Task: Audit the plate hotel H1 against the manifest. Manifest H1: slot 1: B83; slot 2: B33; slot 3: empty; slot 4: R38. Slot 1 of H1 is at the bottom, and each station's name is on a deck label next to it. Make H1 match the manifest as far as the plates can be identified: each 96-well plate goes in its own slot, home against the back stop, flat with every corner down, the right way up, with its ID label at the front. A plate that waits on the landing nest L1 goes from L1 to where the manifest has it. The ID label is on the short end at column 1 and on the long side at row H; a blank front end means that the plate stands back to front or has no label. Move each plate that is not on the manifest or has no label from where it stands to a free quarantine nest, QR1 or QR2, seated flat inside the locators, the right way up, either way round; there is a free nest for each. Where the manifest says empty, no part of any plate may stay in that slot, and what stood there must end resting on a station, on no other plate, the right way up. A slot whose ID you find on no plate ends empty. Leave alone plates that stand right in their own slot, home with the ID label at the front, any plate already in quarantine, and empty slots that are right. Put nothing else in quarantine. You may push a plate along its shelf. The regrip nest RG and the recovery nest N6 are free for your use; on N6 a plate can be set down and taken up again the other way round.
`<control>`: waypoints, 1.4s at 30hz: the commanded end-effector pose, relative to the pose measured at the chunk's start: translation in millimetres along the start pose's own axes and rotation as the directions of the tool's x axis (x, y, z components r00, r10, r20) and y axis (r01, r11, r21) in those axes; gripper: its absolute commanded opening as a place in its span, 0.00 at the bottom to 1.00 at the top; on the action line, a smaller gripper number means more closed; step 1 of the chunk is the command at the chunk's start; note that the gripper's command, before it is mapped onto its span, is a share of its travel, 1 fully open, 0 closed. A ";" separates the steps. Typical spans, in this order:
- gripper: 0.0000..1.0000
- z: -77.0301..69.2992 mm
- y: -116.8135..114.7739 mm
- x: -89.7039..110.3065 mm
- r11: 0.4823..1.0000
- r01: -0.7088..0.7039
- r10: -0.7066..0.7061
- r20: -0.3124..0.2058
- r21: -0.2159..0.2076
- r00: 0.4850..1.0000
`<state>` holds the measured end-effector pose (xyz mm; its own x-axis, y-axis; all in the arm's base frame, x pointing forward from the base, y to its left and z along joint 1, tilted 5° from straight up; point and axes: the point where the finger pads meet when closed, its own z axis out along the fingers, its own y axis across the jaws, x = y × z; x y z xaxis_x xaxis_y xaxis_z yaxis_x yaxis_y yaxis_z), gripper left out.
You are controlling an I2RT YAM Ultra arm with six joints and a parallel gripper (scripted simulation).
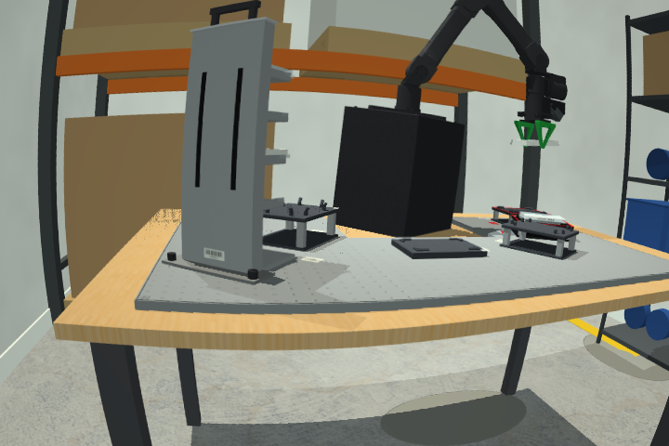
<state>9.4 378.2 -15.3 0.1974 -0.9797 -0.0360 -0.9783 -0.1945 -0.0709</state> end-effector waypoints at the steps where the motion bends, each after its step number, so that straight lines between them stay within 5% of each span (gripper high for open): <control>1: 0.86 -20.2 1.8 -18.0 1.000 -0.022 0.021 0.064 0.015 0.998; 5: 0.86 -7.6 16.5 -18.2 1.000 -0.019 0.019 0.032 0.007 0.999; 18: 0.86 -15.9 50.7 -33.9 1.000 -0.021 0.021 0.055 0.009 0.998; 19: 0.86 -7.4 54.5 -30.0 1.000 -0.019 0.019 0.025 0.009 1.000; 32: 0.86 -8.4 95.9 -43.8 1.000 -0.019 0.019 0.024 0.008 1.000; 34: 0.86 -8.4 95.9 -43.8 1.000 -0.019 0.019 0.024 0.008 1.000; 35: 0.86 -21.5 97.0 -49.7 1.000 -0.022 0.021 0.060 0.004 0.998; 42: 0.86 -21.3 92.8 -52.8 0.999 -0.034 0.034 0.071 0.001 0.997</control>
<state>-89.8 393.6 -20.5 0.1792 -0.9831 -0.0364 -0.9815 -0.1762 -0.0748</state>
